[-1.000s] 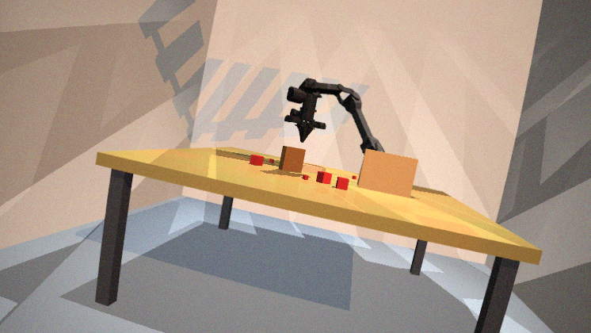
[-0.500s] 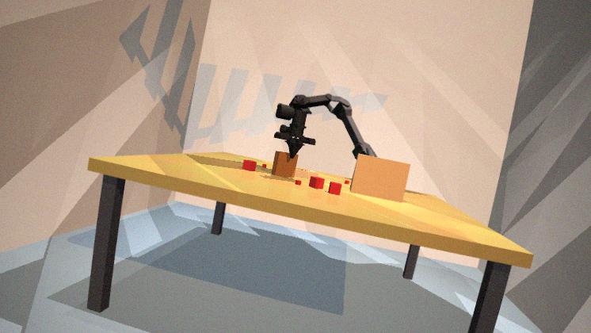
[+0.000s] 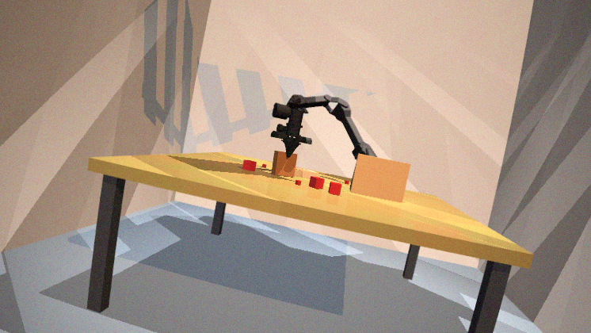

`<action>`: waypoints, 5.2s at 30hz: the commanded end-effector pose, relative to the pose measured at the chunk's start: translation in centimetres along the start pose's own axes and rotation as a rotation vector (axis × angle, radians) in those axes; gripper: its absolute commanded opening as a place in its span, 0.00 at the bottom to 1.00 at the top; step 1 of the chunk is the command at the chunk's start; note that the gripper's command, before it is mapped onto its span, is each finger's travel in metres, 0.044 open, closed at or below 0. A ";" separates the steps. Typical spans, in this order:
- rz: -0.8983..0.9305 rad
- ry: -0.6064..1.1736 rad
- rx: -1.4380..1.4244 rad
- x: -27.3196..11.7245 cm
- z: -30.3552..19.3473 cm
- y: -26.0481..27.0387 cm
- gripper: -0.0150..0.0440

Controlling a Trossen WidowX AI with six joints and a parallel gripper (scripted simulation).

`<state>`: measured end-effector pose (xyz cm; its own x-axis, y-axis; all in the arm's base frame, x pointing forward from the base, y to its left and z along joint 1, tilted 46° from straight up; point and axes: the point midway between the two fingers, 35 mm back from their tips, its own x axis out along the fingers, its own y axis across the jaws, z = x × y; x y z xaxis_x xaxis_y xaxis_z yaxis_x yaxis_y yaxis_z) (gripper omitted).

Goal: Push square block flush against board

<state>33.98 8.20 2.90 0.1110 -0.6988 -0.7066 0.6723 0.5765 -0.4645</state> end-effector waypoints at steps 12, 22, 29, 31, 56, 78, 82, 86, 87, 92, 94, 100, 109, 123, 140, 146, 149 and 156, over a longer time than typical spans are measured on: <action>-0.003 -0.007 -0.003 0.0 2.6 -0.1 0.25; -0.004 -0.009 -0.003 0.0 3.8 -0.2 0.25; -0.003 -0.008 -0.003 0.0 2.8 -0.1 0.25; -0.003 -0.008 -0.003 0.0 2.4 -0.1 0.25; -0.005 -0.010 -0.009 -0.7 -0.8 0.0 0.25; -0.003 -0.005 -0.004 -4.9 -0.8 -0.1 0.25; -0.003 -0.005 -0.004 -4.9 -0.8 -0.1 0.25; -0.003 -0.005 -0.004 -4.9 -0.8 -0.1 0.25; -0.003 -0.005 -0.004 -4.9 -0.8 -0.1 0.25; -0.003 -0.005 -0.004 -4.9 -0.8 -0.1 0.25; -0.003 -0.005 -0.004 -4.9 -0.8 -0.1 0.25; 0.001 -0.005 0.113 -2.2 1.2 -4.5 0.25; -0.009 -0.011 0.322 2.4 1.7 -12.4 0.25; -0.011 -0.014 0.323 7.9 1.9 -12.6 0.25; -0.010 -0.013 0.324 7.8 4.4 -13.3 0.25; -0.010 -0.013 0.324 7.8 5.3 -13.6 0.25; -0.010 -0.014 0.324 7.8 5.8 -13.7 0.25; -0.010 -0.015 0.324 7.8 6.8 -14.2 0.25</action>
<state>30.02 -7.72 7.06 0.1109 -0.7048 -0.7006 0.8678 0.4123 -0.2774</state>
